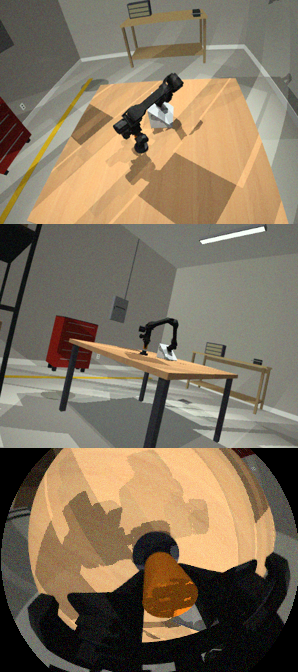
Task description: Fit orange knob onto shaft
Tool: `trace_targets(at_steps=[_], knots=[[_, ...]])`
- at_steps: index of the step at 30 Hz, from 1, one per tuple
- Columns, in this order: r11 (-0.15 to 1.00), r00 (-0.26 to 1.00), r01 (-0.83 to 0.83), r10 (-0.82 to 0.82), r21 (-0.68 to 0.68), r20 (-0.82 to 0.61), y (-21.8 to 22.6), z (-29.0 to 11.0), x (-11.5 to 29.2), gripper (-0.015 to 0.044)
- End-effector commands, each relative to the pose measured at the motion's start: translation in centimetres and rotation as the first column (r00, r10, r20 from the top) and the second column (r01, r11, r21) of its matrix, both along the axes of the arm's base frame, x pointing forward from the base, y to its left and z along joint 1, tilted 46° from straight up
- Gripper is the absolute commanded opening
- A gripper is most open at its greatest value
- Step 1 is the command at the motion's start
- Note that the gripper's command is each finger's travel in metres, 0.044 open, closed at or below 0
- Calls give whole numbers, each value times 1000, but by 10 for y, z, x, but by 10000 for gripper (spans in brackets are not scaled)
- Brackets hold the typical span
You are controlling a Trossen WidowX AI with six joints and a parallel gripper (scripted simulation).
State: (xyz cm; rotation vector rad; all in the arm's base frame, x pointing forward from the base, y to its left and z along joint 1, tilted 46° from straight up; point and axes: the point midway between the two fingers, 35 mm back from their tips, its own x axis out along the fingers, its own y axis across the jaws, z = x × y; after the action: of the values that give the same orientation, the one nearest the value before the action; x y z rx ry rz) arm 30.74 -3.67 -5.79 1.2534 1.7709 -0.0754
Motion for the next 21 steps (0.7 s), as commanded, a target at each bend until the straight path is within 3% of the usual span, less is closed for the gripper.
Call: trace_targets(at_steps=[1,21], knots=[[1000,1000,2,-2,-2,11,-1,1,2,0],[1000,999,-18,18,-1,30,-2,2,-1,0]])
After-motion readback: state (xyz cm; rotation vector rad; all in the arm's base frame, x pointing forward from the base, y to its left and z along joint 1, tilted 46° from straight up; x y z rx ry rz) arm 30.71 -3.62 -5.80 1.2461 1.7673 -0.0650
